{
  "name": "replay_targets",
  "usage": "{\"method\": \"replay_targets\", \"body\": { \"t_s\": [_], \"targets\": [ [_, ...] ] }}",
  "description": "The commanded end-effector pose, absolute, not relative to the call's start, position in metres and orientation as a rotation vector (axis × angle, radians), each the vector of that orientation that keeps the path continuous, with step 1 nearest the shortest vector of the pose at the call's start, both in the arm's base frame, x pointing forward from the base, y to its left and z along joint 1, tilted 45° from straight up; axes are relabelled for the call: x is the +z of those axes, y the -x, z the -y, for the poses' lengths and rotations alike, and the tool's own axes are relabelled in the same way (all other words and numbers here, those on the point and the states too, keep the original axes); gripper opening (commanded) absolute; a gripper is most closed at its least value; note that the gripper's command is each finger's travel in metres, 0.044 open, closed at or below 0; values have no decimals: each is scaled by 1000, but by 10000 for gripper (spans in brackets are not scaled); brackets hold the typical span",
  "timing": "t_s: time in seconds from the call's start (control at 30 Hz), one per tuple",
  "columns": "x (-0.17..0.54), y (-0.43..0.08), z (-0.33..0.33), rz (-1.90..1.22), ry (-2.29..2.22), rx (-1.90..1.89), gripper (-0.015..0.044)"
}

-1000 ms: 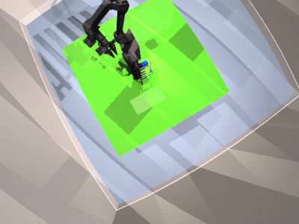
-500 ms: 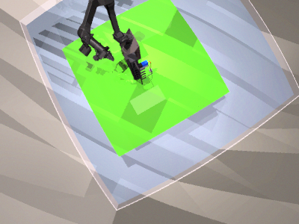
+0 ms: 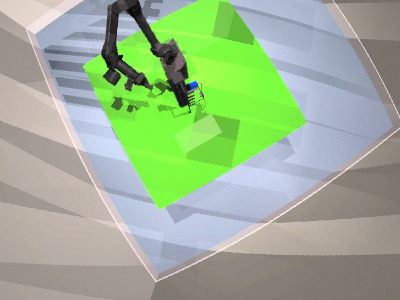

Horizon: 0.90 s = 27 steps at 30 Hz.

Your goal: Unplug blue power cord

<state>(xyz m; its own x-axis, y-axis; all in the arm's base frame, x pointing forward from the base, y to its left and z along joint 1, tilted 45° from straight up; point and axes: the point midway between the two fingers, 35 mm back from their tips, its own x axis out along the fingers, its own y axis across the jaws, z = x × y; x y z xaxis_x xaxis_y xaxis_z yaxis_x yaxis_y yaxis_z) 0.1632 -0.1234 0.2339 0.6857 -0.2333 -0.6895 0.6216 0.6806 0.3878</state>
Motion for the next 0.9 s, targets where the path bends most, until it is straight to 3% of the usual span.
{"method": "replay_targets", "body": {
  "t_s": [0.0, 0.87],
  "targets": [
    [241, -178, 127, -664, -550, -476, 160],
    [288, -315, 82, -607, 120, -132, 160]
  ]
}}
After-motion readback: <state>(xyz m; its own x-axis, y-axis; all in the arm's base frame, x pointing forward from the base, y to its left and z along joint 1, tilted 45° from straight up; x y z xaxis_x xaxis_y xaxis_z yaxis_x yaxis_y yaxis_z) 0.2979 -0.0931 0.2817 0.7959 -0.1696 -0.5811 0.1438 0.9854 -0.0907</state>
